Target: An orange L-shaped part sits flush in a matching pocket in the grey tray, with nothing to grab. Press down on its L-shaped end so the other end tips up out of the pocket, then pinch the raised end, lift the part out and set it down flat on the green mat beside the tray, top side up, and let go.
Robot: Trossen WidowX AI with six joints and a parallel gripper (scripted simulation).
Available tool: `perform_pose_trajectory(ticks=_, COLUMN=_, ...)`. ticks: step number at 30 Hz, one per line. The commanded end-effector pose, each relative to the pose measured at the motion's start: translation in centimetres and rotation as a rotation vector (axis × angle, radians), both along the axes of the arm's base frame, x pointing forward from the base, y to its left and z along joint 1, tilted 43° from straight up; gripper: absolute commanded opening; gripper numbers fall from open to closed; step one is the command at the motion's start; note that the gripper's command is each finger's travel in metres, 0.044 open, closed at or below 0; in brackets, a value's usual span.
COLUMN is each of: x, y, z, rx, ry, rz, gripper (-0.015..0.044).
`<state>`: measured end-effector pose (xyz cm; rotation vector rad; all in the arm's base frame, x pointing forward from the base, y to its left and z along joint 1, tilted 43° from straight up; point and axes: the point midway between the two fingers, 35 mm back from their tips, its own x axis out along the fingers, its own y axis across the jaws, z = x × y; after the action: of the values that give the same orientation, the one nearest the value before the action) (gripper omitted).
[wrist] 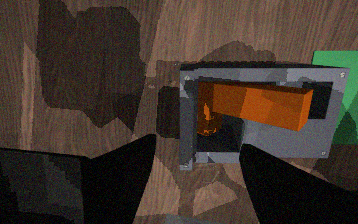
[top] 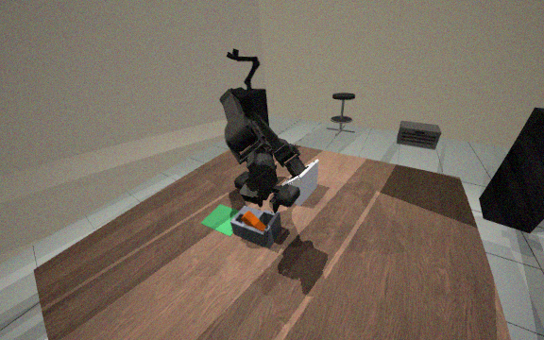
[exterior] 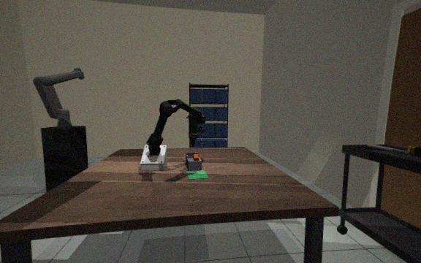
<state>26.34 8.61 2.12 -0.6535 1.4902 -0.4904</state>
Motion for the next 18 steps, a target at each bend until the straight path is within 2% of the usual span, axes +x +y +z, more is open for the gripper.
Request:
perform_pose_trajectory(ticks=1, x=0.6, y=-0.8, z=1.0, rx=0.008, ry=-0.169, rz=-0.186, gripper=0.0280)
perform_pose_trajectory(ticks=12, x=2.2, y=-4.7, z=4.8, rx=0.043, ry=-0.932, rz=-1.043, gripper=0.0280)
perform_pose_trajectory(ticks=18, x=2.3, y=-5.0, z=5.0, rx=0.044, ry=-0.978, rz=-1.093, gripper=0.0280)
